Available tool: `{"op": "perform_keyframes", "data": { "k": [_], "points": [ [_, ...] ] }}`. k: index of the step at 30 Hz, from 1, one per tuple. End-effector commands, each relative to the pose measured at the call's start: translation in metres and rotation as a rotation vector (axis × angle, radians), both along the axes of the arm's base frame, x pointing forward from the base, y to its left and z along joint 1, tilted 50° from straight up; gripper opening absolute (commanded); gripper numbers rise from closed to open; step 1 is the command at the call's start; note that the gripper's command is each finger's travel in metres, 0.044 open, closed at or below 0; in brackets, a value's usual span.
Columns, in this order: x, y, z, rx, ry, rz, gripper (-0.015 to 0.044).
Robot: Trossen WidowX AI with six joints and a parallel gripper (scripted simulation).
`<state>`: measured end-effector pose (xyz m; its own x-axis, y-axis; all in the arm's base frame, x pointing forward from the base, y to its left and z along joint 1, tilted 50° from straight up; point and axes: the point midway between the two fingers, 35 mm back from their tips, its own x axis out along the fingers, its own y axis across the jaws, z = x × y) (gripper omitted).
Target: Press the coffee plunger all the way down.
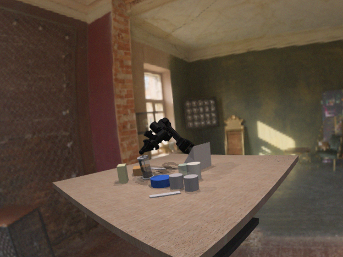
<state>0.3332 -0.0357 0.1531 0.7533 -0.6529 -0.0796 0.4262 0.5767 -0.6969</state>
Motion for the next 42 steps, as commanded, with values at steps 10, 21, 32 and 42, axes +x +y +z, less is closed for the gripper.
{"op": "perform_keyframes", "data": {
  "k": [10, 21, 32, 42],
  "points": [
    [0.001, -0.003, -0.003, -0.006, 0.014, -0.016, 0.012],
    [0.001, 0.0, -0.001, -0.002, 0.003, -0.004, 0.012],
    [0.001, 0.0, -0.001, -0.002, 0.003, -0.004, 0.0383],
    [0.003, 0.015, 0.008, 0.009, -0.003, 0.017, 0.044]
  ]
}}
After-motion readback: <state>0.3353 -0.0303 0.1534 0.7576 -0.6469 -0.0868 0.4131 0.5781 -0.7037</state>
